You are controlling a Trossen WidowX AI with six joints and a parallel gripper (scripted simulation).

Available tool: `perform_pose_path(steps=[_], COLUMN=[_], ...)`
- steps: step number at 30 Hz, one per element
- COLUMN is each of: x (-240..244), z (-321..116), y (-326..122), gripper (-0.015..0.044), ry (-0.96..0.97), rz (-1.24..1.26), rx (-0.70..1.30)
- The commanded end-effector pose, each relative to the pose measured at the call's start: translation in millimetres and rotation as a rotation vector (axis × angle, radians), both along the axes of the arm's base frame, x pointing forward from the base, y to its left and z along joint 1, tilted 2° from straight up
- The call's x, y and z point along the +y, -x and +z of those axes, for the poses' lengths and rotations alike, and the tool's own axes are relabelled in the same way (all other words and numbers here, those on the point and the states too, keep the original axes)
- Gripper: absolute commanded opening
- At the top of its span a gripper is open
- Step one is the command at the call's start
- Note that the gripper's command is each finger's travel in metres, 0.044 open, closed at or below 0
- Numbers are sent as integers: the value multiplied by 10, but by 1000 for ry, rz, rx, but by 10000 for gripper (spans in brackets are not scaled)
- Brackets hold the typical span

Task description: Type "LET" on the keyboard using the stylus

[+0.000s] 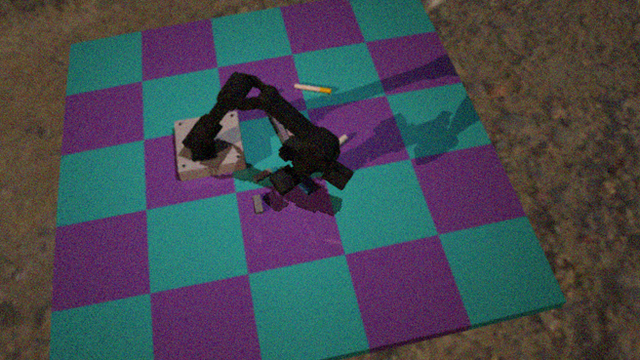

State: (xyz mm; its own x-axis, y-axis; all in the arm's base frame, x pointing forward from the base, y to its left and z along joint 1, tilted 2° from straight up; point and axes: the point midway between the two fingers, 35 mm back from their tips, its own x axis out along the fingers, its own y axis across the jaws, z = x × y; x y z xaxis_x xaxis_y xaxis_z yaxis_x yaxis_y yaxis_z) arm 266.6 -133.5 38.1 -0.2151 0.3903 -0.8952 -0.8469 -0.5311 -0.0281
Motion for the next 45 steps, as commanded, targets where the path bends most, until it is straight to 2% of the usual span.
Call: perform_pose_path(steps=[1, 42, 45], x=[15, 6, -6], z=[-42, -319, -305], y=[13, 2, -4], gripper=[150, 150, 71], ry=[-9, -9, -2], rz=[2, 2, 0], rx=[2, 2, 3])
